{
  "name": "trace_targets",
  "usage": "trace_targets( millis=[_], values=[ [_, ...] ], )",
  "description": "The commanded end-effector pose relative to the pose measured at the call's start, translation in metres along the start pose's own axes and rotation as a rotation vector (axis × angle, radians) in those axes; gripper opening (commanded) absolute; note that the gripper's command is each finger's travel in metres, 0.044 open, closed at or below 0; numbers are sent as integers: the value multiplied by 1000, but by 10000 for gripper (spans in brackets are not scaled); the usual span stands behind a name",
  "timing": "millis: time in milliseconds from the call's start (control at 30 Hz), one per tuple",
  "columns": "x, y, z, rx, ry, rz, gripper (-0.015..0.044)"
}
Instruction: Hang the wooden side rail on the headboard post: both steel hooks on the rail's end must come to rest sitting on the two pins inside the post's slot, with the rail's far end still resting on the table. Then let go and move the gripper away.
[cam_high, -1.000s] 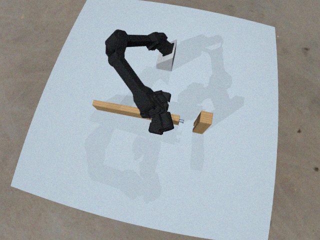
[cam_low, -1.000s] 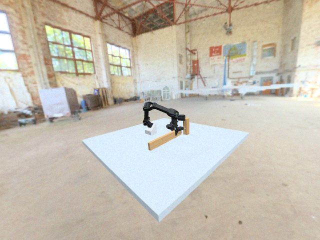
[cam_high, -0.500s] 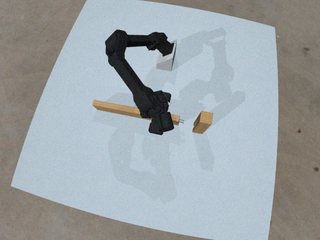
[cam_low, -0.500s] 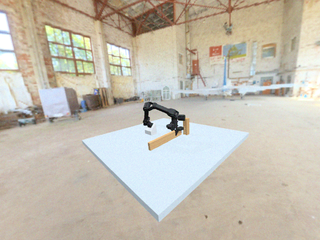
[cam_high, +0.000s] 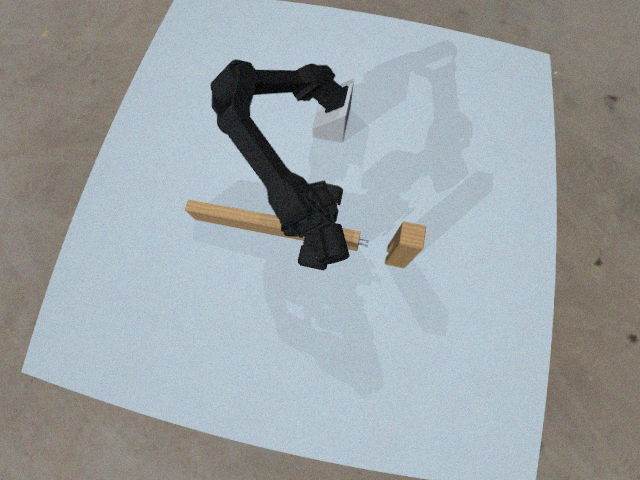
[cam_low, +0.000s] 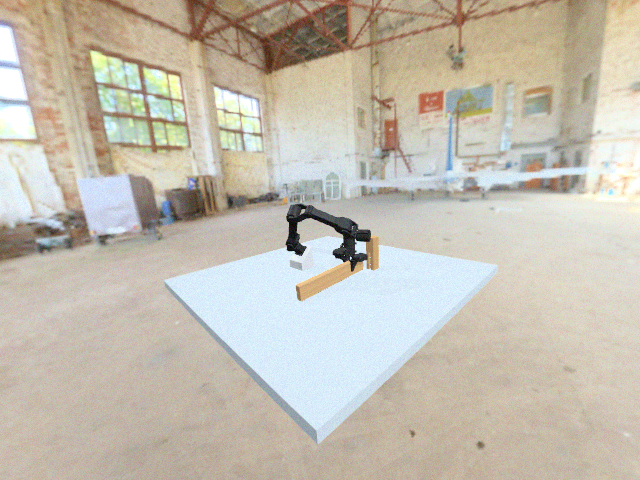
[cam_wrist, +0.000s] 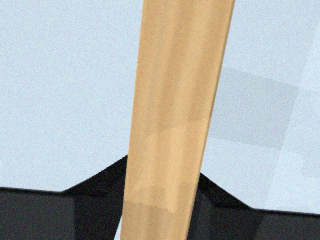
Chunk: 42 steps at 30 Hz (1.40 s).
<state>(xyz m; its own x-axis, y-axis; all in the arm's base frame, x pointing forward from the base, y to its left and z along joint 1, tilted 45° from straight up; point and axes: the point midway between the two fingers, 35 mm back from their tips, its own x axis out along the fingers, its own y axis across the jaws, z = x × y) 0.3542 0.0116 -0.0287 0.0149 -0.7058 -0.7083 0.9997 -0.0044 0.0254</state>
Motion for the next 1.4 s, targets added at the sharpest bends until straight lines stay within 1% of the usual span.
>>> trace_targets(
  millis=[0,1367],
  values=[
    [-3,1,-4,-2,5,10,0],
    [-4,1,-8,-2,5,10,0]
  ],
)
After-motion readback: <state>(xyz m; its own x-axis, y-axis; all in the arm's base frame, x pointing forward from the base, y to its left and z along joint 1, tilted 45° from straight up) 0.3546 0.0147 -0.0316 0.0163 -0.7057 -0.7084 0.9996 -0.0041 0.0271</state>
